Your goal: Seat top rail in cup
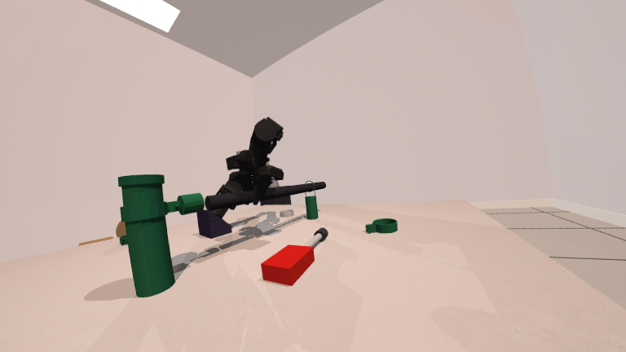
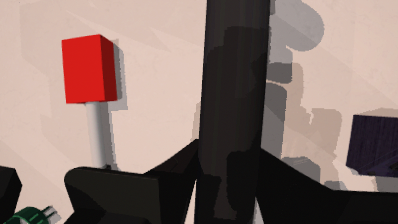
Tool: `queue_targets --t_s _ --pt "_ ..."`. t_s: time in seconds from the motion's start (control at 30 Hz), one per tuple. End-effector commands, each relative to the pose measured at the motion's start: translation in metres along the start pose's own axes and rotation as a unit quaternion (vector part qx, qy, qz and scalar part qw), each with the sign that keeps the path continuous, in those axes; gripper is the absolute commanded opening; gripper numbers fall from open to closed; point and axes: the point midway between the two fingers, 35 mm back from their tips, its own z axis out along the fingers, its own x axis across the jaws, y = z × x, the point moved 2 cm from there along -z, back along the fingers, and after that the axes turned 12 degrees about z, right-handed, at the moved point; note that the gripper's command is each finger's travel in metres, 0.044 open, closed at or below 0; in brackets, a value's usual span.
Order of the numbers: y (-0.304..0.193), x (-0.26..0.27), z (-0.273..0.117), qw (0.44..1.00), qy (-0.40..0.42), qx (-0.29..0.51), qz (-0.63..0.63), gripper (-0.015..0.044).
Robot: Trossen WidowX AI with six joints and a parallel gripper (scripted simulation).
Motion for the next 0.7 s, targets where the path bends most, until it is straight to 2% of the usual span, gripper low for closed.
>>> queue_targets --t_s 0.0,0.67 --pt "0.001 0.0007 -0.0009 1.0 0.002 -0.002 -0.001 0.0" --pt "0.0037 0.002 -0.0047 1.0 0.001 0.001 -0.001 0.0"
